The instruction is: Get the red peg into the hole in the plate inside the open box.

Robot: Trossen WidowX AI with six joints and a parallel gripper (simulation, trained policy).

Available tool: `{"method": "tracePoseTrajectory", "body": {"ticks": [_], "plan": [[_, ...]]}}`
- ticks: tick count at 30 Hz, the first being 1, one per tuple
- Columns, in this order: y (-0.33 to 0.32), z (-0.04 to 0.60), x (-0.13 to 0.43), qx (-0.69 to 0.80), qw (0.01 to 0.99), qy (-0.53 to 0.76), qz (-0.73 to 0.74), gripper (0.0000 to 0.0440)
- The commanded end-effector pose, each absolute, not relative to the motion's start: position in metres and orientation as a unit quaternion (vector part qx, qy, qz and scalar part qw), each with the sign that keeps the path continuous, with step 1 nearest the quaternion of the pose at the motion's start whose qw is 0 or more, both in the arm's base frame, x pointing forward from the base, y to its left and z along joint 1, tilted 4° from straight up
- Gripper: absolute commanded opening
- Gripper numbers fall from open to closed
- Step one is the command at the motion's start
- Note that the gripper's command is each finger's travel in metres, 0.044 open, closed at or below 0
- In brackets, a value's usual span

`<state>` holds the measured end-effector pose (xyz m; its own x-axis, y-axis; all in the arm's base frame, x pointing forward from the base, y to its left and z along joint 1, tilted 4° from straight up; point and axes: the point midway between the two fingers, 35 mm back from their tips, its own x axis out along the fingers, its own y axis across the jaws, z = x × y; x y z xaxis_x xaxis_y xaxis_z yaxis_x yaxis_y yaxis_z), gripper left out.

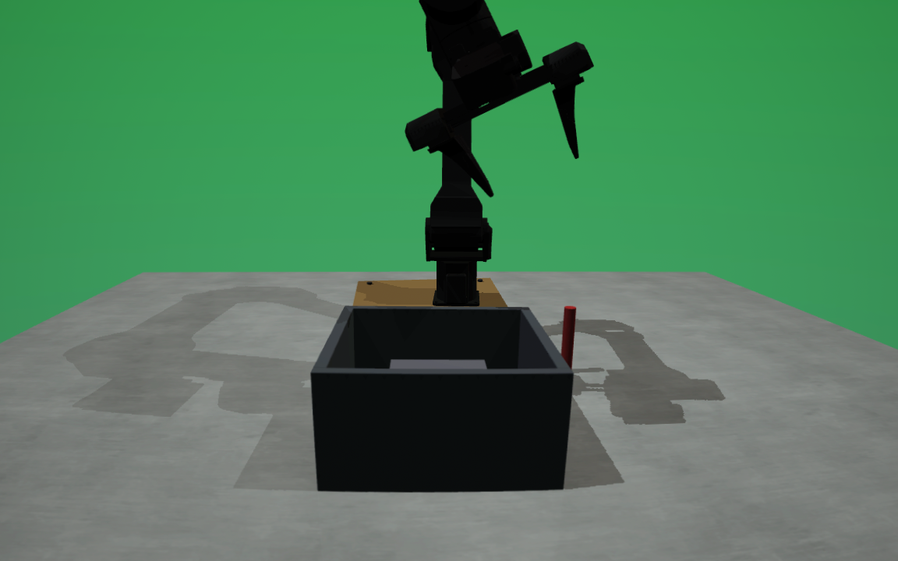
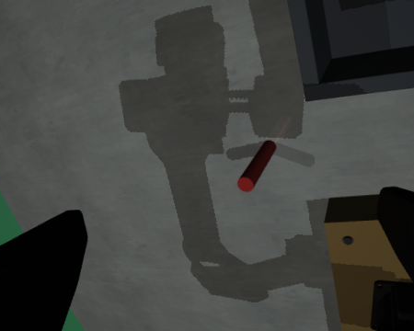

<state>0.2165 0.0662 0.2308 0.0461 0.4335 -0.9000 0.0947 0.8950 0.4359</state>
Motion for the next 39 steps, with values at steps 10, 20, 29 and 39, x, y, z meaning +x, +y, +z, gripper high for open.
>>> {"method": "tracePoseTrajectory", "body": {"ticks": [10,20,29,39], "plan": [[0.082,0.198,0.190,0.231,0.627,0.742,-0.052,0.0440],[0.097,0.163,0.164,0.227,0.583,0.751,-0.211,0.0440],[0.116,0.128,0.152,0.214,0.584,0.726,-0.294,0.0440],[0.134,0.088,0.153,0.211,0.615,0.695,-0.306,0.0440]]}}
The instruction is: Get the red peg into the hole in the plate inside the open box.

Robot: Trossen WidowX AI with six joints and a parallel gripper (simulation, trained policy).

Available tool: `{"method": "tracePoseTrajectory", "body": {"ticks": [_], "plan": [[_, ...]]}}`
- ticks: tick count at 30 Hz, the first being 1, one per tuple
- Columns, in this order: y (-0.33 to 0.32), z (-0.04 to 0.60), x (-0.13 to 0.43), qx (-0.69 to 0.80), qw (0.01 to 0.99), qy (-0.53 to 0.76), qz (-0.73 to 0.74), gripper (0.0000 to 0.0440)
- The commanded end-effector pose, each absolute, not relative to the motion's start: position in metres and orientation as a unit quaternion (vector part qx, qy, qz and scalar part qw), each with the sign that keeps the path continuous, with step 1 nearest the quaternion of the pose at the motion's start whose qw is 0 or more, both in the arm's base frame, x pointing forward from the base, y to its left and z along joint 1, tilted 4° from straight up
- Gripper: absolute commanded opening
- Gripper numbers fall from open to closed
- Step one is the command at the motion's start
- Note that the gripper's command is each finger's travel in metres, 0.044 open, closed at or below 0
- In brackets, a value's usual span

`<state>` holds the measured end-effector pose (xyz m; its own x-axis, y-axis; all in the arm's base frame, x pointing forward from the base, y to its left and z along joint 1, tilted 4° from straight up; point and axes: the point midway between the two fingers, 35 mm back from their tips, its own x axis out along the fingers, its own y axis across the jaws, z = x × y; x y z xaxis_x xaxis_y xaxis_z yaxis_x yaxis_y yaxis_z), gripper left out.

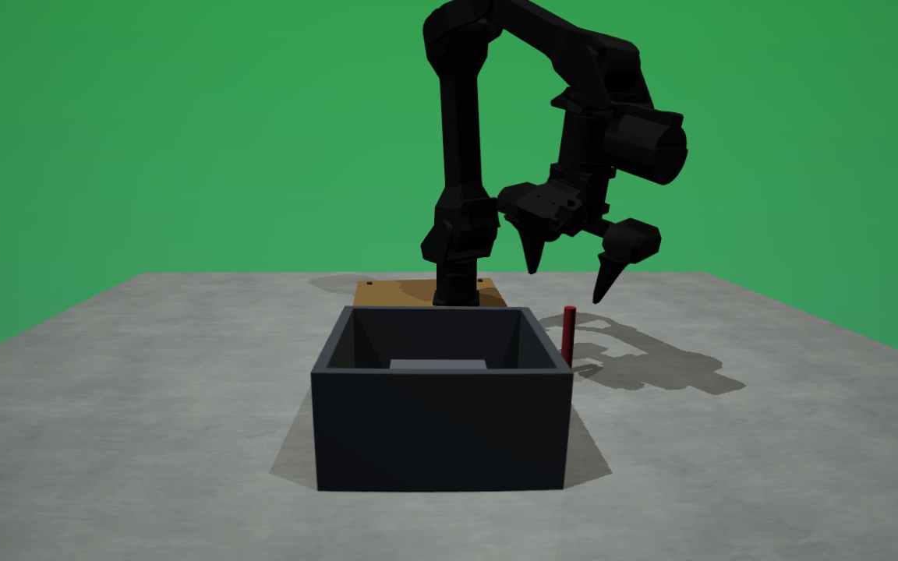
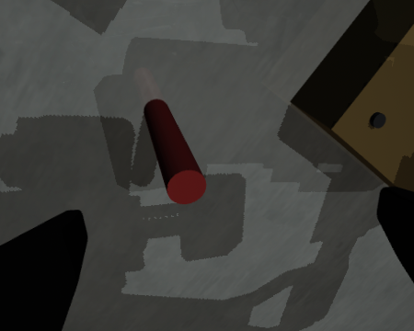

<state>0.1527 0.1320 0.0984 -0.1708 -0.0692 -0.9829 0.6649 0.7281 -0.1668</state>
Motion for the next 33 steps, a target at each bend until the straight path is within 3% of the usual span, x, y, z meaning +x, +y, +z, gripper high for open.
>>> {"method": "tracePoseTrajectory", "body": {"ticks": [1,12,15,30,33], "plan": [[0.136,0.084,0.154,0.210,0.619,0.693,-0.305,0.0440],[0.144,0.035,0.162,0.211,0.653,0.670,-0.284,0.0440],[0.144,0.025,0.163,0.208,0.656,0.669,-0.279,0.0421],[0.135,0.002,0.155,0.182,0.642,0.681,-0.302,0.0043],[0.135,0.004,0.158,0.178,0.646,0.677,-0.304,0.0000]]}}
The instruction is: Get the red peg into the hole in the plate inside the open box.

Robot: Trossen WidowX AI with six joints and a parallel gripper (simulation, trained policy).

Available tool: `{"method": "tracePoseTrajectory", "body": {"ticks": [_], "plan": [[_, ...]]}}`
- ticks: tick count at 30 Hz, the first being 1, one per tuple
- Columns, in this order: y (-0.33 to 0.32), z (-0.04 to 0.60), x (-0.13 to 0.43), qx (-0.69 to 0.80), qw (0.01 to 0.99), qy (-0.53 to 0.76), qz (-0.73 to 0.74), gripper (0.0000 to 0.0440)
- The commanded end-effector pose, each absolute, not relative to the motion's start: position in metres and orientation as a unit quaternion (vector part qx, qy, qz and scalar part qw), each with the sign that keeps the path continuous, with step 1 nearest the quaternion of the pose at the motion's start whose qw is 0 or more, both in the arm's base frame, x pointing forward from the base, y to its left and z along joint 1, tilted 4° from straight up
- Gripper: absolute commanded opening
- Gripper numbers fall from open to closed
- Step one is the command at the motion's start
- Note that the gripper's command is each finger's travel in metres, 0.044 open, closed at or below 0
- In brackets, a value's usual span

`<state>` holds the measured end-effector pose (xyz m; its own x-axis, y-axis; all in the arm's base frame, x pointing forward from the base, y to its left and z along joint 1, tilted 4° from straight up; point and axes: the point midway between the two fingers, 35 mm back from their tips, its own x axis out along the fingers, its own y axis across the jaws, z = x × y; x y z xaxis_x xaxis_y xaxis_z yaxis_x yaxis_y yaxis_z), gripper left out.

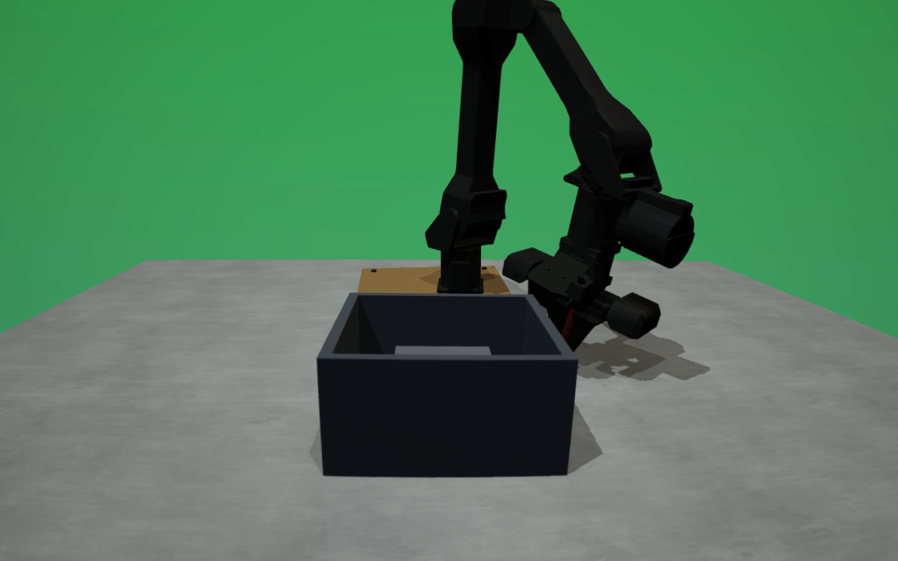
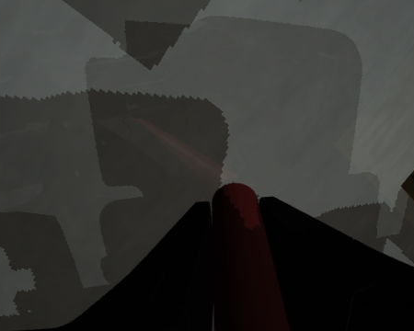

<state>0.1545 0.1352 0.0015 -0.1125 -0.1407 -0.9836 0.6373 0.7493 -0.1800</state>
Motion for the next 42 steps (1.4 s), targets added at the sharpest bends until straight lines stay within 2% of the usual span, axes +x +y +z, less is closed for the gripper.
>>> {"method": "tracePoseTrajectory", "body": {"ticks": [1,26,42], "plan": [[0.136,0.007,0.161,0.179,0.651,0.673,-0.302,0.0000],[0.117,0.117,0.217,0.224,0.722,0.580,-0.303,0.0000],[0.066,0.138,0.271,0.278,0.727,0.519,-0.353,0.0000]]}}
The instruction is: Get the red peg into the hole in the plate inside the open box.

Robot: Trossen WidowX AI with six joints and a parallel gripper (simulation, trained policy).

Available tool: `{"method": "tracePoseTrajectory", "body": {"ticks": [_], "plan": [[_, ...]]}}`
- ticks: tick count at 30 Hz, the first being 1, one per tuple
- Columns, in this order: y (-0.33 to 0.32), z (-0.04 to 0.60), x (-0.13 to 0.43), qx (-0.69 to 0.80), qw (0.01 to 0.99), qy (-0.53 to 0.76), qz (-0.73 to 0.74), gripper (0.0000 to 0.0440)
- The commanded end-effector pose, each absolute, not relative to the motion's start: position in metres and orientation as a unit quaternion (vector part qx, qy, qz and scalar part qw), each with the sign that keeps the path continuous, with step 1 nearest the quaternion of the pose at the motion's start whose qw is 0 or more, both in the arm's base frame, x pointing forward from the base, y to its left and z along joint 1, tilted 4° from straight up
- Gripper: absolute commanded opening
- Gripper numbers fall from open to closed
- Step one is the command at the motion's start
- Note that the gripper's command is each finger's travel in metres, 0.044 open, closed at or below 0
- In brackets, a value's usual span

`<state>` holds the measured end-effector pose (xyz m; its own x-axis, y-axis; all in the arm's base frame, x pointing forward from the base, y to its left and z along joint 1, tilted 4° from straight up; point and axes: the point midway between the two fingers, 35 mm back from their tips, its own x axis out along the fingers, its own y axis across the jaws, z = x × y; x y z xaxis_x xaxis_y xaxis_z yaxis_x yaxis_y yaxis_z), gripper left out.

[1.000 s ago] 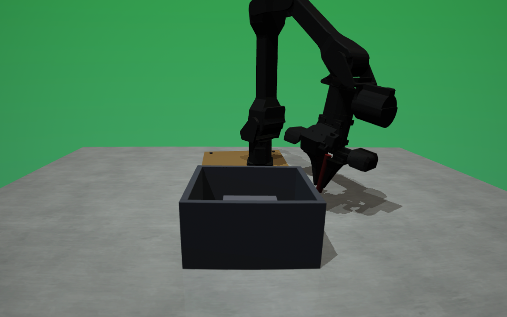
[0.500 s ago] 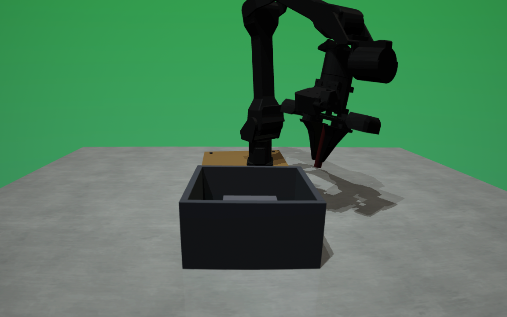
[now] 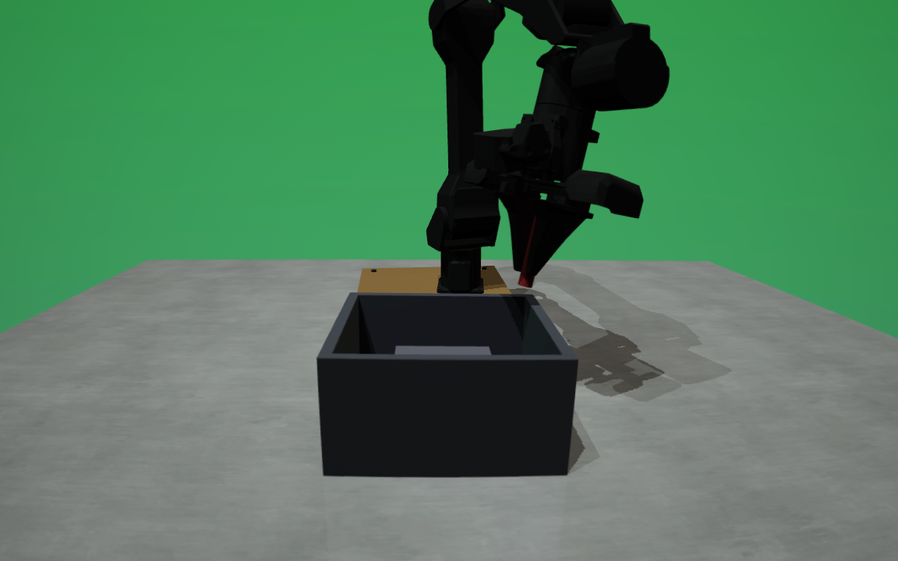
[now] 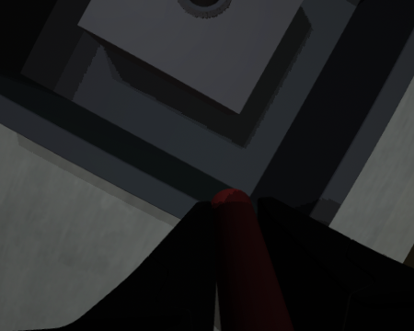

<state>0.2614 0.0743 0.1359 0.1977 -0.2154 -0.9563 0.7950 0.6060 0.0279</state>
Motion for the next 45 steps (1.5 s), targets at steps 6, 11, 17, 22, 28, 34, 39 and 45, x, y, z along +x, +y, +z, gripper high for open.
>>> {"method": "tracePoseTrajectory", "body": {"ticks": [6,11,17,22,28,34,39,45], "plan": [[0.044,0.135,0.291,0.282,0.728,0.510,-0.361,0.0000],[0.026,0.128,0.306,0.280,0.728,0.512,-0.361,0.0000],[0.010,0.117,0.317,0.273,0.726,0.526,-0.350,0.0001],[0.000,0.105,0.323,0.264,0.724,0.542,-0.336,0.0000],[-0.004,0.086,0.325,0.251,0.720,0.566,-0.314,0.0003],[-0.006,0.072,0.327,0.246,0.711,0.588,-0.299,0.0129],[-0.012,0.076,0.335,0.239,0.713,0.593,-0.287,0.0158],[-0.013,0.088,0.348,0.242,0.714,0.596,-0.275,0.0221]]}}
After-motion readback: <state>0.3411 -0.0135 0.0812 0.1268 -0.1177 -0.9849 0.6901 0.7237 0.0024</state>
